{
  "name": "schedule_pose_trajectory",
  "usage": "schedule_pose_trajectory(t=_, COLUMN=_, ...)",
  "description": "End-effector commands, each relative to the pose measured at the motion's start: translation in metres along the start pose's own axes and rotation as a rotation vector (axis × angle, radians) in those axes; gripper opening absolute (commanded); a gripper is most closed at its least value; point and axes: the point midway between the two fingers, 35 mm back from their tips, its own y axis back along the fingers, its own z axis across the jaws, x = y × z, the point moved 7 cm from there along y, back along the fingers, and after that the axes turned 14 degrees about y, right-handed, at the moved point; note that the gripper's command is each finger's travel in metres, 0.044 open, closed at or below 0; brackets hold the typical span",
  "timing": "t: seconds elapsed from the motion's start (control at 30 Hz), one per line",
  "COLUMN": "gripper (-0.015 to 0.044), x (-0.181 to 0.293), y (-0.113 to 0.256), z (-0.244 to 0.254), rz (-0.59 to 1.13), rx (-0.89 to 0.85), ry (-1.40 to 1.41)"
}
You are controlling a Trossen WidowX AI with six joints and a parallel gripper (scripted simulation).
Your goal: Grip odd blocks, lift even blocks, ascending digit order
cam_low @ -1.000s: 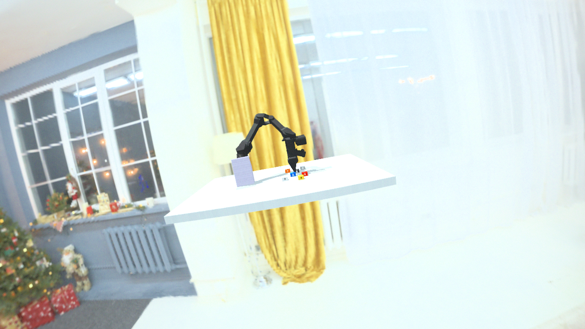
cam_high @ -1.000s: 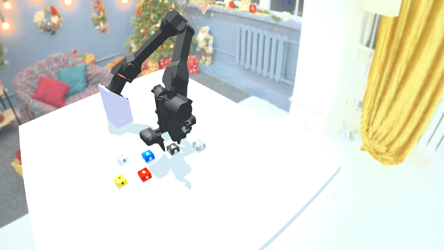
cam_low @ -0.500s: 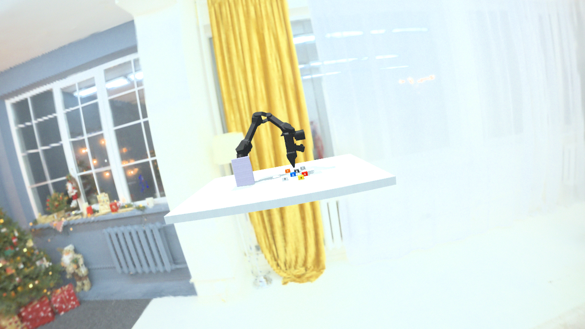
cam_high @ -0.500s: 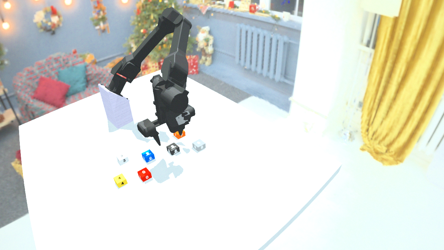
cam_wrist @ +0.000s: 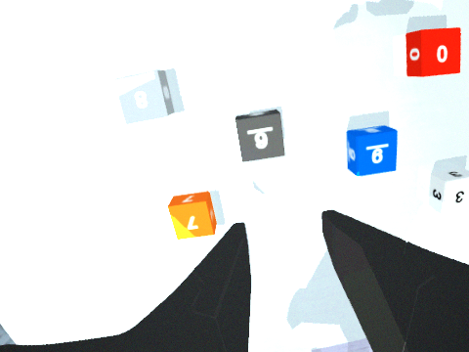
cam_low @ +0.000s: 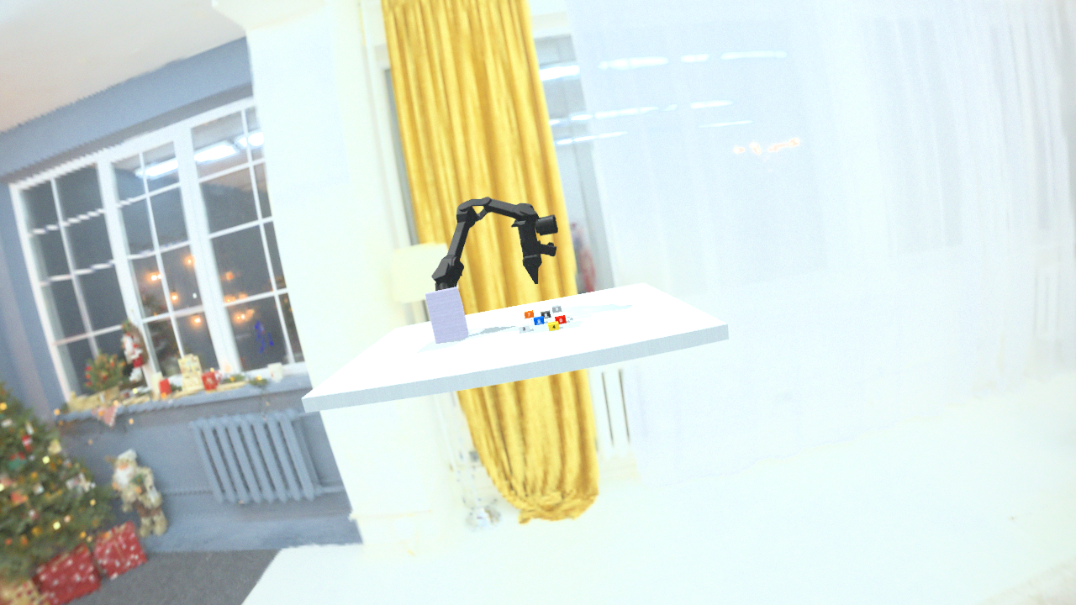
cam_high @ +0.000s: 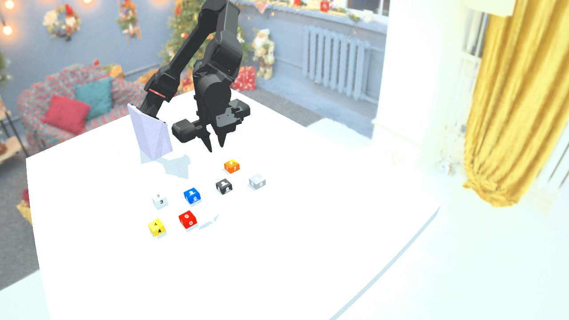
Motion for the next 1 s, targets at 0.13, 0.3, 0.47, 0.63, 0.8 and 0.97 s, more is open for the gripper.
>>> schedule_pose_trajectory(t=0.13, gripper=0.0120, x=0.000, y=0.004, z=0.001, rz=0.002, rx=0.004, ry=0.006)
schedule_pose_trajectory(t=0.3, gripper=0.0120, x=0.017, y=0.005, z=0.043, rz=0.003, rx=0.004, ry=0.005)
schedule_pose_trajectory(t=0.47, gripper=0.0120, x=0.032, y=0.004, z=0.070, rz=0.004, rx=0.001, ry=0.005)
schedule_pose_trajectory(t=0.63, gripper=0.0146, x=0.032, y=0.001, z=0.070, rz=0.004, rx=0.002, ry=0.005)
schedule_pose_trajectory(t=0.8, gripper=0.0278, x=0.031, y=-0.067, z=0.070, rz=0.003, rx=0.001, ry=0.005)
schedule_pose_trajectory(t=0.97, gripper=0.0400, x=0.033, y=-0.077, z=0.071, rz=0.003, rx=-0.002, ry=0.005)
